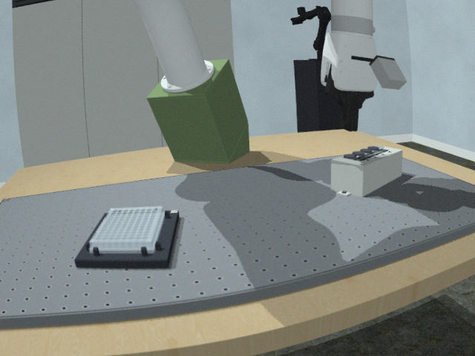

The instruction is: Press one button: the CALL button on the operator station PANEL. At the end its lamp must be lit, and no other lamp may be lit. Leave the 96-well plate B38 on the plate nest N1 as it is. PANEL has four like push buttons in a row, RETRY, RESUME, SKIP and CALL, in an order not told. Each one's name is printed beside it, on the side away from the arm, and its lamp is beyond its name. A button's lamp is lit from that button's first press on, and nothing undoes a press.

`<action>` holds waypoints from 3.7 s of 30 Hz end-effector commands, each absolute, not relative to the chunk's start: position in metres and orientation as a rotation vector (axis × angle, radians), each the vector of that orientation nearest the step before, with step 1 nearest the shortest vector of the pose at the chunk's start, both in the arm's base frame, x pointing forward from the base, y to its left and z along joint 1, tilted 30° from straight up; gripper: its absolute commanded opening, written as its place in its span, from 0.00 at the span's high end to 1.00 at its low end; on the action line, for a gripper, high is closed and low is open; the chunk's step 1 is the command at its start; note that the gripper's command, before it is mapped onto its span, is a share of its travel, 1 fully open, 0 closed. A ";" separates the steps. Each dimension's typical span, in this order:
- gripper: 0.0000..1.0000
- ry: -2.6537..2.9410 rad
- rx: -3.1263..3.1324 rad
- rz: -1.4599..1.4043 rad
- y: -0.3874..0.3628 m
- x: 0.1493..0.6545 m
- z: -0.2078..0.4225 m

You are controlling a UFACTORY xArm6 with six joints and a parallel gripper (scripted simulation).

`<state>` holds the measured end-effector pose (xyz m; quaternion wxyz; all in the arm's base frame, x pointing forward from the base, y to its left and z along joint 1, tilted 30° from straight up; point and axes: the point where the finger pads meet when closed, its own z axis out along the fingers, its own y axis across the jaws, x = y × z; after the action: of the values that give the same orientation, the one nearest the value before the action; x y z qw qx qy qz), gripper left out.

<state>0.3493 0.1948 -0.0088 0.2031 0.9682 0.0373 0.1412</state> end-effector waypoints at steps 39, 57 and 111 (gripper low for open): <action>1.00 0.560 2.631 0.435 0.230 0.341 -0.043; 1.00 0.560 2.632 0.436 0.230 0.341 -0.043; 1.00 0.560 2.631 0.435 0.223 0.334 -0.017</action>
<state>0.3316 0.2241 -0.0135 0.2075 0.9447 0.2008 0.1553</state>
